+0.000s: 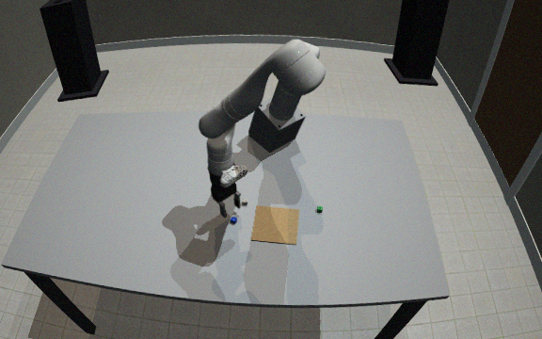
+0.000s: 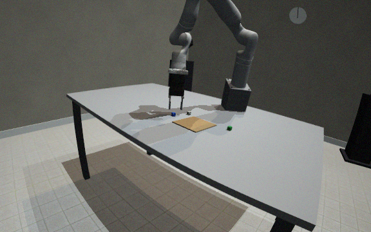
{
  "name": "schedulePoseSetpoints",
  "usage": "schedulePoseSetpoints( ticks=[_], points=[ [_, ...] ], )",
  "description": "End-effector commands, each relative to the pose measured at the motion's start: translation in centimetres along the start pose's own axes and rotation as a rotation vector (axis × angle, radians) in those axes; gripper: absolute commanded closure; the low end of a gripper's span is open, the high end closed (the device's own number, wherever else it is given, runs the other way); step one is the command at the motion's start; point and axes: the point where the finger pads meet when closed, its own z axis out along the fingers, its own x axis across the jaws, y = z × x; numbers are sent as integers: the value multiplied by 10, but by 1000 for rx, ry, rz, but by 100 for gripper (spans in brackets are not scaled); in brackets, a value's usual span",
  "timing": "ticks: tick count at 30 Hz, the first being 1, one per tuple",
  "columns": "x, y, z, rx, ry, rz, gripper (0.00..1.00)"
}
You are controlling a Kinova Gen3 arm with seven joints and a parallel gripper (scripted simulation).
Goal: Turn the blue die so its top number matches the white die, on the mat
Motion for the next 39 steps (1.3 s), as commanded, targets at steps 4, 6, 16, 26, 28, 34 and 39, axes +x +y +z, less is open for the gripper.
schedulePoseSetpoints(
  ticks=[4, 6, 16, 26, 28, 34, 39],
  points=[
    [1, 0, -1, 0, 1, 0, 0],
    [1, 0, -1, 0, 1, 0, 0],
    [1, 0, -1, 0, 1, 0, 0],
    [1, 0, -1, 0, 1, 0, 0],
    [1, 0, -1, 0, 1, 0, 0],
    [0, 0, -1, 0, 1, 0, 0],
    [-3, 2, 0, 0, 1, 0, 0]
  ],
)
